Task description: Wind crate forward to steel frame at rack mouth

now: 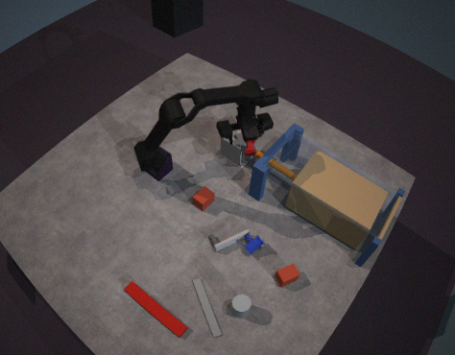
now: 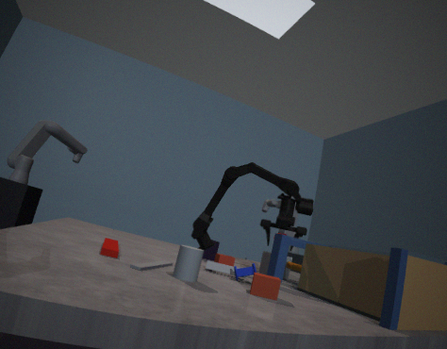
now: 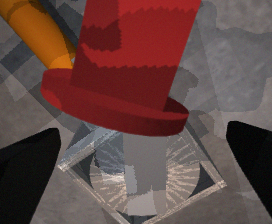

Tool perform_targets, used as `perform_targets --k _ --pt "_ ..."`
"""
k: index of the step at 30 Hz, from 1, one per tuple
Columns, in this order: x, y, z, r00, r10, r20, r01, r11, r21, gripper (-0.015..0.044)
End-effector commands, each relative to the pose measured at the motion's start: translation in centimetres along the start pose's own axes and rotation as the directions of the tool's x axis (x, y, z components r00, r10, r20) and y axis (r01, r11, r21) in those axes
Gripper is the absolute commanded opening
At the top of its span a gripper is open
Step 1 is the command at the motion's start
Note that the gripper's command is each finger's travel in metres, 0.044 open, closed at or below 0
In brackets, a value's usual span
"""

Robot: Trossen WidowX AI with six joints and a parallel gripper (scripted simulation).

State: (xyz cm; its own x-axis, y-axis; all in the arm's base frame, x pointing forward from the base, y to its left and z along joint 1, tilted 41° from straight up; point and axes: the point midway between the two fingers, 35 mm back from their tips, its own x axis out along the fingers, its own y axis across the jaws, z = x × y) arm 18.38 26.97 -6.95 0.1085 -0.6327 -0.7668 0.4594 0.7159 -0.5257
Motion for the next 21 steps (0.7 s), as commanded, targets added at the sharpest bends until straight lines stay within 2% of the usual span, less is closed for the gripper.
perform_targets --k 1,17,21 --pt "0.9 -0.1 0.1 1.0 -0.003 0.003 0.003 1.0 -0.005 0.044" --pt "2.4 -0.1 0.1 1.0 -0.003 0.003 0.003 1.0 -0.007 0.044" --pt "1.9 0.1 -0.1 1.0 0.004 0.0 -0.004 1.0 -0.002 0.0335"
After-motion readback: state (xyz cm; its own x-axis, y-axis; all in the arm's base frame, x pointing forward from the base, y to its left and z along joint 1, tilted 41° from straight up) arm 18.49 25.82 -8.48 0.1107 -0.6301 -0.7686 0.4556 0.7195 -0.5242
